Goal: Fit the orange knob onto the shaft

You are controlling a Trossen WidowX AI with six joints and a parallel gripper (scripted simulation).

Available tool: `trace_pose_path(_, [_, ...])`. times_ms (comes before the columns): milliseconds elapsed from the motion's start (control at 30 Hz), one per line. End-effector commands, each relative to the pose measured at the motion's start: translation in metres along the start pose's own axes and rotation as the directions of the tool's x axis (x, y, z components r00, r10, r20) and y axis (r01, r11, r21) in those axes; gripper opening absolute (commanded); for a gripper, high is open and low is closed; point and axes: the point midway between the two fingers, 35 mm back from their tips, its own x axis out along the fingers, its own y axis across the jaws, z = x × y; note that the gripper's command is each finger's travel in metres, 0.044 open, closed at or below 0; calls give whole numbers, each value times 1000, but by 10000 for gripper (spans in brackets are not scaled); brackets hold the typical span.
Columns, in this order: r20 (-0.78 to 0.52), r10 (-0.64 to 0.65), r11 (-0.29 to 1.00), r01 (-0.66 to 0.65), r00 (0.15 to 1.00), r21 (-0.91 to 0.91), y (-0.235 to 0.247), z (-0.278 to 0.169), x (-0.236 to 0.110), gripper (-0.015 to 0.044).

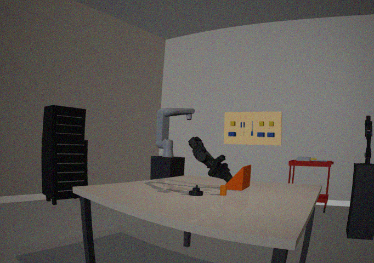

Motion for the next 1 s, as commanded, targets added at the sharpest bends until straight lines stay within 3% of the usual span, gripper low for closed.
trace_pose_path(0, [-284, 99, 994, -82, 954, 70, 7, 3, 5, 440])
trace_pose_path(167, [-694, 49, 998, -14, 718, 56, 6, 13, -5, 440])
trace_pose_path(267, [-820, -62, 998, 58, 569, -35, 0, 27, -13, 440])
trace_pose_path(800, [-827, -71, 997, 76, 558, -34, -1, 29, -13, 440])
trace_pose_path(967, [-827, -71, 893, 405, 558, 196, -1, 28, -13, 440])
